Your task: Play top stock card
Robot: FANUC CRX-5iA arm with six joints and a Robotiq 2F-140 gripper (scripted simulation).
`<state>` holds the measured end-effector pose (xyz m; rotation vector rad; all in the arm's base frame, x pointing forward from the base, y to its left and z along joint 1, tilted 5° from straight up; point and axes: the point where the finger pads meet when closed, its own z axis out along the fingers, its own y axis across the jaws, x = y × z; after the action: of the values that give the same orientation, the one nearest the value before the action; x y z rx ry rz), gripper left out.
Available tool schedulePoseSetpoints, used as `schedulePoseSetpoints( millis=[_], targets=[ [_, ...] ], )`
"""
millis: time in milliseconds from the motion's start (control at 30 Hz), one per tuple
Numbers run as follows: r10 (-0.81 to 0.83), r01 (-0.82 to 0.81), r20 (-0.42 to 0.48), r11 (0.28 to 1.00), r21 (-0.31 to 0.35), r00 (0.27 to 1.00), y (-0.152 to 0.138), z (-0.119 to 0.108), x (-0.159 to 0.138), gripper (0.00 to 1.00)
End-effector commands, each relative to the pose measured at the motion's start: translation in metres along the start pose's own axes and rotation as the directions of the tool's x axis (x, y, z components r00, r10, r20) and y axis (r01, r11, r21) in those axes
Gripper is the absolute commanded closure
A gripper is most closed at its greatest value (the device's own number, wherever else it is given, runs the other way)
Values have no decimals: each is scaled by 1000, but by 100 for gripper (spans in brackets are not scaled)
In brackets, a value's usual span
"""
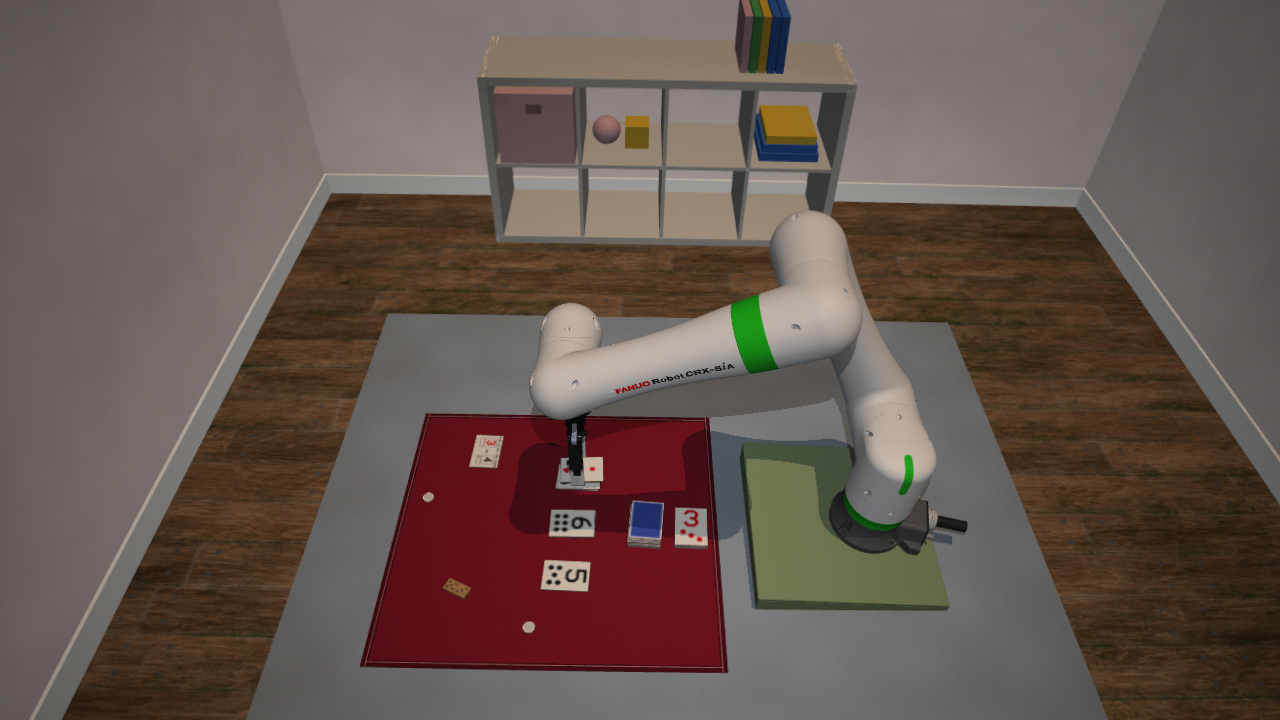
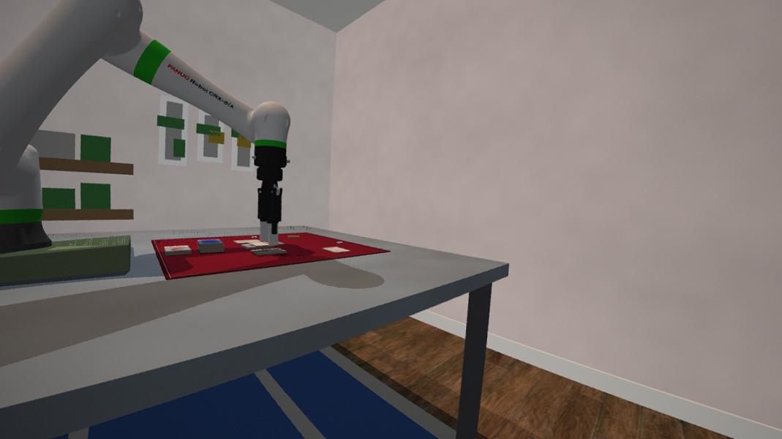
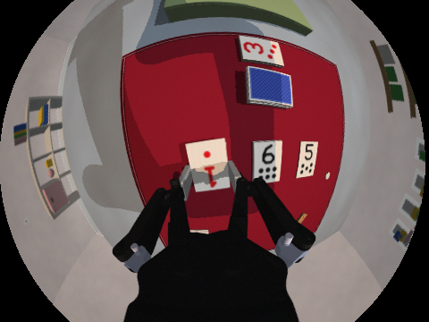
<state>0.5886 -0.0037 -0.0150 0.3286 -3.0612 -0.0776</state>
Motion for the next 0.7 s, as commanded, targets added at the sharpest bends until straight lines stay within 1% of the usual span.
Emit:
schedulePoseSetpoints(
  millis=[0,333,667],
  targets=[
    [0,0,0,1000,0,1000,0,3,0,59],
    [0,0,0,1000,0,1000,0,13,0,59],
    [0,0,0,1000,0,1000,0,14,0,59]
  ],
)
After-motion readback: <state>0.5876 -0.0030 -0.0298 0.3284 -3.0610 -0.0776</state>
